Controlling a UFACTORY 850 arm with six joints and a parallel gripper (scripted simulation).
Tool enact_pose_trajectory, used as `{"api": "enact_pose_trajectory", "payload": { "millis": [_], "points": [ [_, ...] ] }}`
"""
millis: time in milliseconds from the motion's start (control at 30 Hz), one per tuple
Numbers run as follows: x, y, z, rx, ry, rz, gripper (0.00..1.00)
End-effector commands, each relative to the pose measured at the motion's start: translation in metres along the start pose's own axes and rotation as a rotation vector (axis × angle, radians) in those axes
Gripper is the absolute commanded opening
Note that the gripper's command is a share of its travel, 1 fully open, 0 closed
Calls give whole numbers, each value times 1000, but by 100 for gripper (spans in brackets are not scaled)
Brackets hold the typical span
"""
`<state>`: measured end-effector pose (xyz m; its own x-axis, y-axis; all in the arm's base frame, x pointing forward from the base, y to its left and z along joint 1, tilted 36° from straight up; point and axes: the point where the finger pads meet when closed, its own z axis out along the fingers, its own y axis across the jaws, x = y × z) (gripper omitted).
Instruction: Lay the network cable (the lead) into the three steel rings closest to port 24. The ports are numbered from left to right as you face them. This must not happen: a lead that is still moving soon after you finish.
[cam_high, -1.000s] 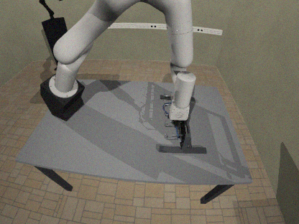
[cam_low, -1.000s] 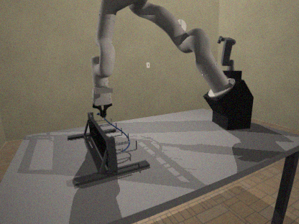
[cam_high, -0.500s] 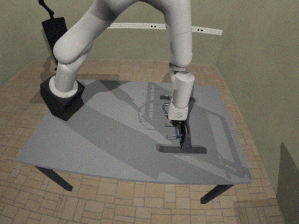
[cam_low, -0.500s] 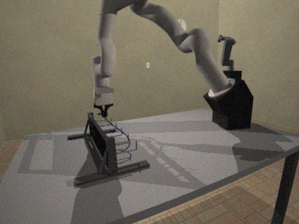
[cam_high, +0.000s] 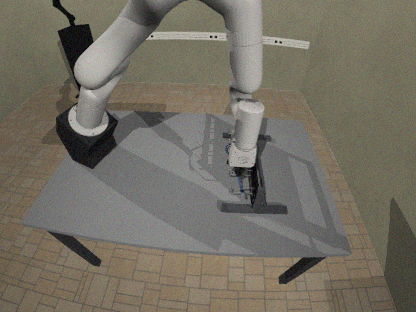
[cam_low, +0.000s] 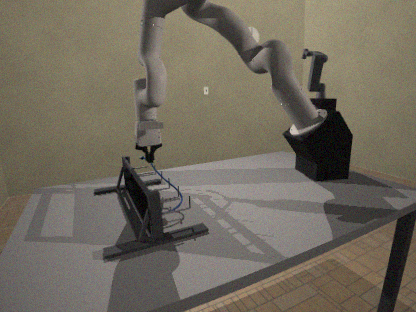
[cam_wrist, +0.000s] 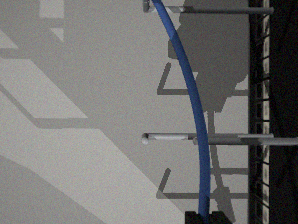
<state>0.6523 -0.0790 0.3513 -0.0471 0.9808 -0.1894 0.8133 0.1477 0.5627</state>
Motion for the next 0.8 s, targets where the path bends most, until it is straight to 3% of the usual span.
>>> {"api": "enact_pose_trajectory", "payload": {
  "millis": [0, 767],
  "points": [
    [0, -5, -1, -2, -2, 0, 0],
    [0, -13, 0, -2, -2, 0, 0]
  ]
}}
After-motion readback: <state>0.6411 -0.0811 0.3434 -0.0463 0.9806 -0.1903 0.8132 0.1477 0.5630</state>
